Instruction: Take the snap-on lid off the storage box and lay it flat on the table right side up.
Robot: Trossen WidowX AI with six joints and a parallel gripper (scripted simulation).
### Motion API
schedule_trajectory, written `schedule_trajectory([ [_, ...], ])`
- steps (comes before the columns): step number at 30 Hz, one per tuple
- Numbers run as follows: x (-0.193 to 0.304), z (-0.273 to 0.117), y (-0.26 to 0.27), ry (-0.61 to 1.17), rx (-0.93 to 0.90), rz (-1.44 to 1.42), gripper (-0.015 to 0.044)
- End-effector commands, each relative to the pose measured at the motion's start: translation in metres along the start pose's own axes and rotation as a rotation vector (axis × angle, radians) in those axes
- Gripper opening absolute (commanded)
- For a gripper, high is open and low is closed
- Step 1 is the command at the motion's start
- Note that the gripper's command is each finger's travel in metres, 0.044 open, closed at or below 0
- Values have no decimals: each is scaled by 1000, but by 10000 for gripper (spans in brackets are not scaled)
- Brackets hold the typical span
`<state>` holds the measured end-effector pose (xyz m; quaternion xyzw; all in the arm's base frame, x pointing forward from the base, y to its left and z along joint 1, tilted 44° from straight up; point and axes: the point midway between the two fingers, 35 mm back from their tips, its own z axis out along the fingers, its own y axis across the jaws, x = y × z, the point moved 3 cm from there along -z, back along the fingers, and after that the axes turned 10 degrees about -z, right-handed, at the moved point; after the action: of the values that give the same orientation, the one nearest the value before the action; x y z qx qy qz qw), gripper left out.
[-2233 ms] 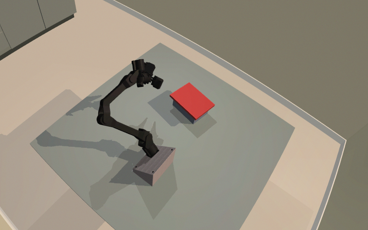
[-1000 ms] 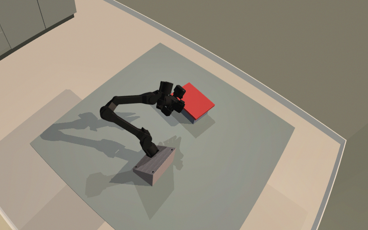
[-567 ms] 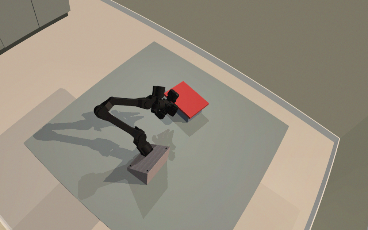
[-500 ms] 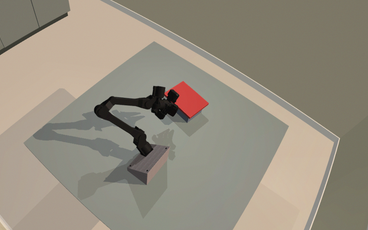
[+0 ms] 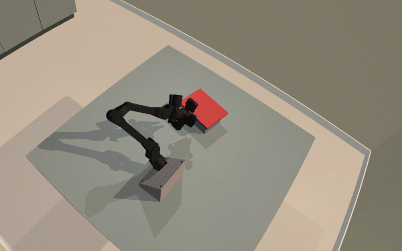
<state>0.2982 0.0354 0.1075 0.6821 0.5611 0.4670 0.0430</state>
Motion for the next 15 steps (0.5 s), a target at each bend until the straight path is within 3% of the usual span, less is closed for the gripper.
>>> schedule_trajectory([
  [1, 0, 6, 2, -2, -6, 3, 235],
  [15, 1, 29, 1, 0, -7, 3, 235],
])
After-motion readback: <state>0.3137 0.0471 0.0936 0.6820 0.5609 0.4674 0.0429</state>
